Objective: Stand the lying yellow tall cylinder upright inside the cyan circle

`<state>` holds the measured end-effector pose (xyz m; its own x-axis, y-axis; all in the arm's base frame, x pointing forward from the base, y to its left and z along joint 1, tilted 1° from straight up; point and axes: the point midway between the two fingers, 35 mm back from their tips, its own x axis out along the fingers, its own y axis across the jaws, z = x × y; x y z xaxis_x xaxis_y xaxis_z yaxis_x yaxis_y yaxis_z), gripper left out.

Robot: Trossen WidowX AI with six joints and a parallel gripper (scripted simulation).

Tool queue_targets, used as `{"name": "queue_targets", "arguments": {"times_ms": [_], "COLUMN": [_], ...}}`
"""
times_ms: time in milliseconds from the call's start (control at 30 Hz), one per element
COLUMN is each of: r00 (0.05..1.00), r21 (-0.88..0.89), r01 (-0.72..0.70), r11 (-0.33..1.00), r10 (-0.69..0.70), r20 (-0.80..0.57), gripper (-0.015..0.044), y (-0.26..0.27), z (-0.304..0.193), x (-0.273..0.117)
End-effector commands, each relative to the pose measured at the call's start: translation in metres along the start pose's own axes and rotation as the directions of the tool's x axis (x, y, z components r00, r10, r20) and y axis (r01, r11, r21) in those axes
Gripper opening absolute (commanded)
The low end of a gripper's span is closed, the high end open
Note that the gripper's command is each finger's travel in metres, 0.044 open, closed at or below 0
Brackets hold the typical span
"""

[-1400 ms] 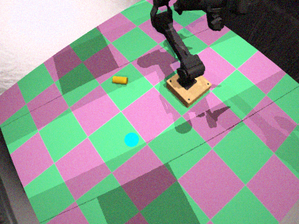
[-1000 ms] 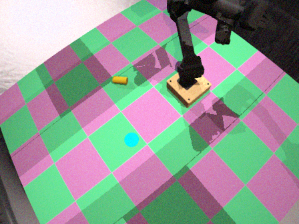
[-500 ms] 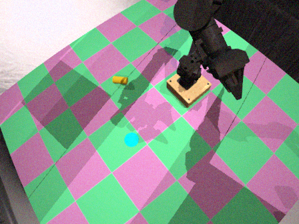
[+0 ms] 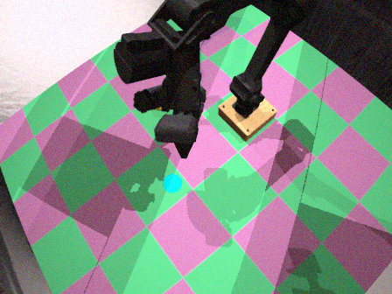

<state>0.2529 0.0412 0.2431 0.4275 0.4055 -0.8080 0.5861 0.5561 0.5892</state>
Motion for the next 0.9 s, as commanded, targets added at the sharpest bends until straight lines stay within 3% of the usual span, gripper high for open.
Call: {"name": "queue_targets", "arguments": {"times_ms": [0,267,533,733,867], "r00": [0.992,0.925,0.824,0.805,0.804], "r21": [0.005,0.052,0.086,0.087,0.087], "r01": [0.102,0.350,0.559,0.590,0.590], "r11": [0.995,0.935,0.825,0.803,0.803], "r10": [-0.102,-0.354,-0.564,-0.593,-0.593], "r20": [0.073,0.139,0.054,0.024,0.024], "gripper": [0.0309,0.0309,0.0309,0.0309,0.0309], "y": [-0.025,-0.115,-0.234,-0.260,-0.292], "z": [0.044,0.133,0.180,0.184,0.190], "x": [0.004,-0.002,-0.026,-0.029,0.014]}}
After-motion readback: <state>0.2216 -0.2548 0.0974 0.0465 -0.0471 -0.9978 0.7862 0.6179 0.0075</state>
